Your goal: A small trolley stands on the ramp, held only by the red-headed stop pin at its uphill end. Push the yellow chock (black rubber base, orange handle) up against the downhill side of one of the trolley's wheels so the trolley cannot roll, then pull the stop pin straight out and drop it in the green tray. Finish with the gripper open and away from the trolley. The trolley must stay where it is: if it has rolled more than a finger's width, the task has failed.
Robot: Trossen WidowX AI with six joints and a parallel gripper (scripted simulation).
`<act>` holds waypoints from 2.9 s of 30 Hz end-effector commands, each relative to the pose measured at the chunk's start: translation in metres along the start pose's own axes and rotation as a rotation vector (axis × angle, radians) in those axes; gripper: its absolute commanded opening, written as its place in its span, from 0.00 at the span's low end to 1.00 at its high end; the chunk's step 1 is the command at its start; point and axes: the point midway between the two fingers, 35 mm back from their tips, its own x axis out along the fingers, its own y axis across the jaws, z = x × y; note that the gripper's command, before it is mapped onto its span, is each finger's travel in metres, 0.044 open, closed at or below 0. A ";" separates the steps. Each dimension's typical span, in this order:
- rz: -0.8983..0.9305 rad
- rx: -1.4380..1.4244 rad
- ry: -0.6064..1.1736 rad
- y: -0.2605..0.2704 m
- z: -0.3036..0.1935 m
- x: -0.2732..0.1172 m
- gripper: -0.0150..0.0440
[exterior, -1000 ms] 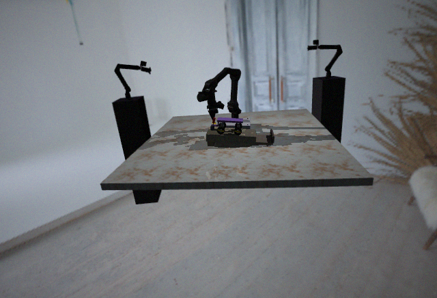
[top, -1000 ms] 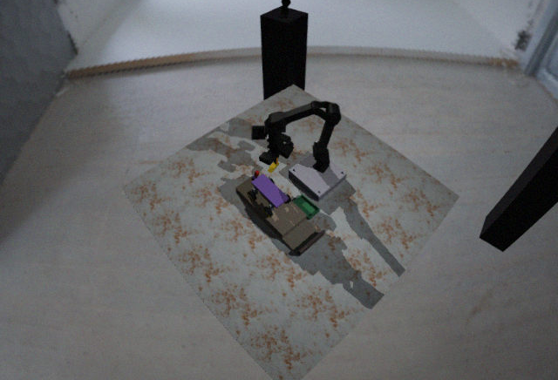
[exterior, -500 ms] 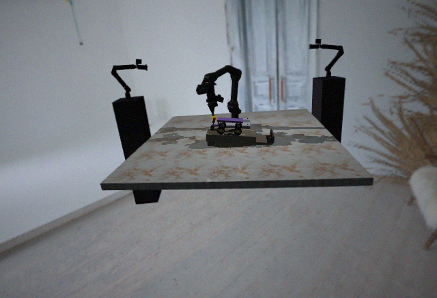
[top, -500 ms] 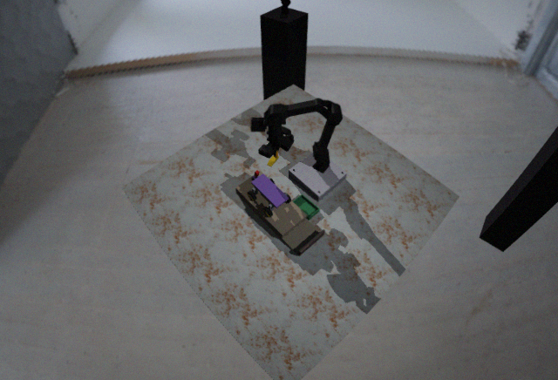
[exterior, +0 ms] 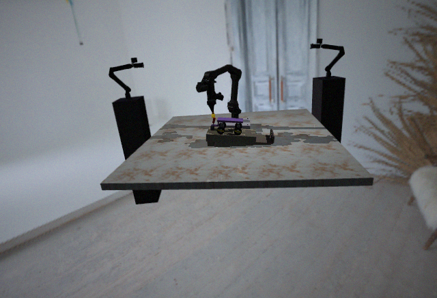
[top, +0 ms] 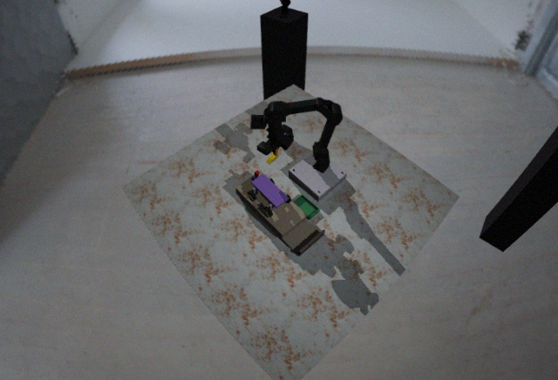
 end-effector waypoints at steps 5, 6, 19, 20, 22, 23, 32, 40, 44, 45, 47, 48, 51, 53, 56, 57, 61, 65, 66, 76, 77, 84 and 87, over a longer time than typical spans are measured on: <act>0.000 0.262 -0.002 0.000 0.001 0.000 0.25; 0.000 0.296 -0.002 0.000 0.001 0.000 0.25; 0.003 0.733 0.000 0.000 0.001 0.000 0.25; 0.003 0.750 0.000 0.000 0.001 0.000 0.25; 0.003 0.794 0.000 0.000 0.001 0.000 0.25; 0.003 0.826 0.000 0.000 0.001 0.000 0.25; 0.004 1.136 -0.001 0.000 0.001 0.000 0.25; 0.006 1.412 -0.002 0.000 0.001 -0.001 0.25; 0.006 1.550 -0.002 0.000 0.000 -0.001 0.25; 0.007 1.585 -0.002 0.000 0.000 -0.001 0.25; 0.007 1.630 -0.002 0.000 0.000 -0.001 0.25; 0.007 1.635 -0.002 0.000 0.000 -0.001 0.25; 0.007 1.635 -0.002 0.000 0.000 -0.001 0.25; 0.007 1.635 -0.002 0.000 0.000 -0.001 0.25; 0.007 1.643 -0.002 -0.002 0.003 0.000 0.25; 0.007 1.651 -0.003 -0.003 0.005 0.000 0.25; 0.008 1.692 -0.004 -0.009 0.020 0.001 0.25; 0.009 1.707 -0.006 -0.016 0.034 0.001 0.25; 0.009 1.708 -0.006 -0.017 0.038 0.002 0.25; 0.010 1.709 -0.010 -0.032 0.070 0.003 0.25; 0.010 1.709 -0.010 -0.033 0.073 0.003 0.25; 0.011 1.709 -0.013 -0.043 0.096 0.004 0.25; 0.012 1.709 -0.014 -0.047 0.106 0.005 0.25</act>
